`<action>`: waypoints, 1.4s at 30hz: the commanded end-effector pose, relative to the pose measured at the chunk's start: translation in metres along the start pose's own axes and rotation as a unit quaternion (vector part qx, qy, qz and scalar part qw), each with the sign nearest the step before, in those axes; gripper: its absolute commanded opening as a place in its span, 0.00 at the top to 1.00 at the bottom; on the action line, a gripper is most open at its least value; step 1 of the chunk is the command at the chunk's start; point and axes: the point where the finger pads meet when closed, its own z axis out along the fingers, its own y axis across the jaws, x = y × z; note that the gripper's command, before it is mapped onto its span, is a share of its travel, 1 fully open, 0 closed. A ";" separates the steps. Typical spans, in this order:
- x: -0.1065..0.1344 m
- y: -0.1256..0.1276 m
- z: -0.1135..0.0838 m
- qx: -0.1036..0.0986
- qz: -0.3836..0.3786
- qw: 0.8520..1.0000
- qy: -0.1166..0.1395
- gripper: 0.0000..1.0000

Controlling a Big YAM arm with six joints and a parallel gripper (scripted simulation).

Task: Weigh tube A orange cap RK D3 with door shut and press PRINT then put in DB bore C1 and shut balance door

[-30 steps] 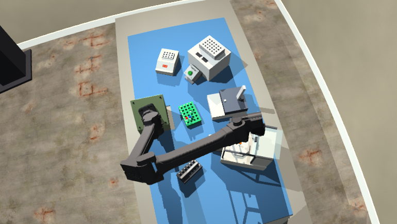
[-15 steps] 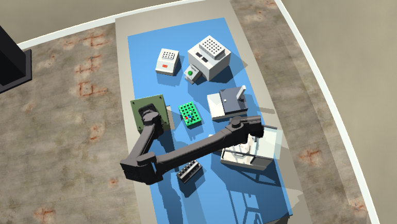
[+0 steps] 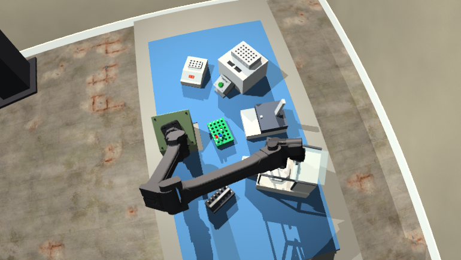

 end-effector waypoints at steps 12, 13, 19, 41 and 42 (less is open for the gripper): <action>0.010 0.001 0.028 0.002 -0.012 1.000 0.007 0.64; 0.011 0.001 0.030 0.002 -0.012 1.000 0.007 0.64; 0.012 0.001 0.033 0.003 -0.012 1.000 0.007 0.64; 0.013 0.011 0.026 -0.003 -0.020 1.000 0.000 0.64; 0.013 0.011 0.026 -0.003 -0.020 1.000 0.000 0.64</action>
